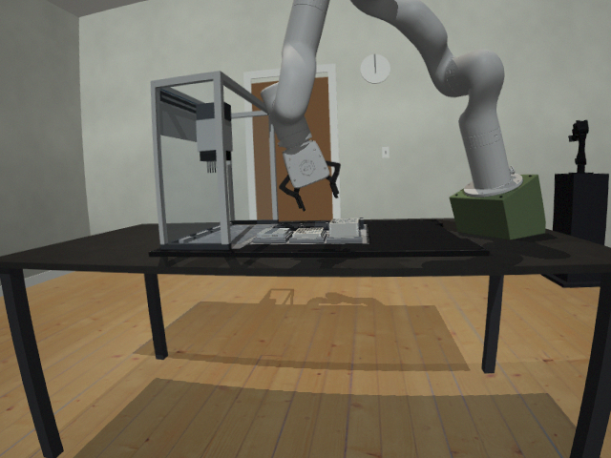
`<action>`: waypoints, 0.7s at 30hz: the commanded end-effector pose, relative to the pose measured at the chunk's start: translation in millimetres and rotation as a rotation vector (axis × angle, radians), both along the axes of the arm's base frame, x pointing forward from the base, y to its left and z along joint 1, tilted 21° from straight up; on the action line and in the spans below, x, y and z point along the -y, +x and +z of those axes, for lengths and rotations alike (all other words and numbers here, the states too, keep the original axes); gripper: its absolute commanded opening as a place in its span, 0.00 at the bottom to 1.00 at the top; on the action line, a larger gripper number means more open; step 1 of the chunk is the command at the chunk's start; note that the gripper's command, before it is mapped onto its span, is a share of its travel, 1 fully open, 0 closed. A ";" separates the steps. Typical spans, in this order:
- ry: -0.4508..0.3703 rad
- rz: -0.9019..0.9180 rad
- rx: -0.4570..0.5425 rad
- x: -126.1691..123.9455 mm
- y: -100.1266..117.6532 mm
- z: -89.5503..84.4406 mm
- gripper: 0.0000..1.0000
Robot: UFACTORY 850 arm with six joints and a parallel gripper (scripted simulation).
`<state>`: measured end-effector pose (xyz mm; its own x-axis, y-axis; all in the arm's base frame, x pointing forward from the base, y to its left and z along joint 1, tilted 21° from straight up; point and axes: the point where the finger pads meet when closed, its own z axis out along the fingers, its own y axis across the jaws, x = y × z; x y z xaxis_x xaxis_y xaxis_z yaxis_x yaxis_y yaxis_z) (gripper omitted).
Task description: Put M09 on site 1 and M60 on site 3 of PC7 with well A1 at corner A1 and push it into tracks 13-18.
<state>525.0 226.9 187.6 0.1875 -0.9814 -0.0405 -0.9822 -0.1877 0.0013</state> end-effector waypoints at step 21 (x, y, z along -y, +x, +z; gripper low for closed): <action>0.118 -0.078 0.109 51.2 73.4 14.4 1.00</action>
<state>586.3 184.2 199.1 0.1230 -0.9840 -0.1292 -0.9876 -0.1085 -0.1133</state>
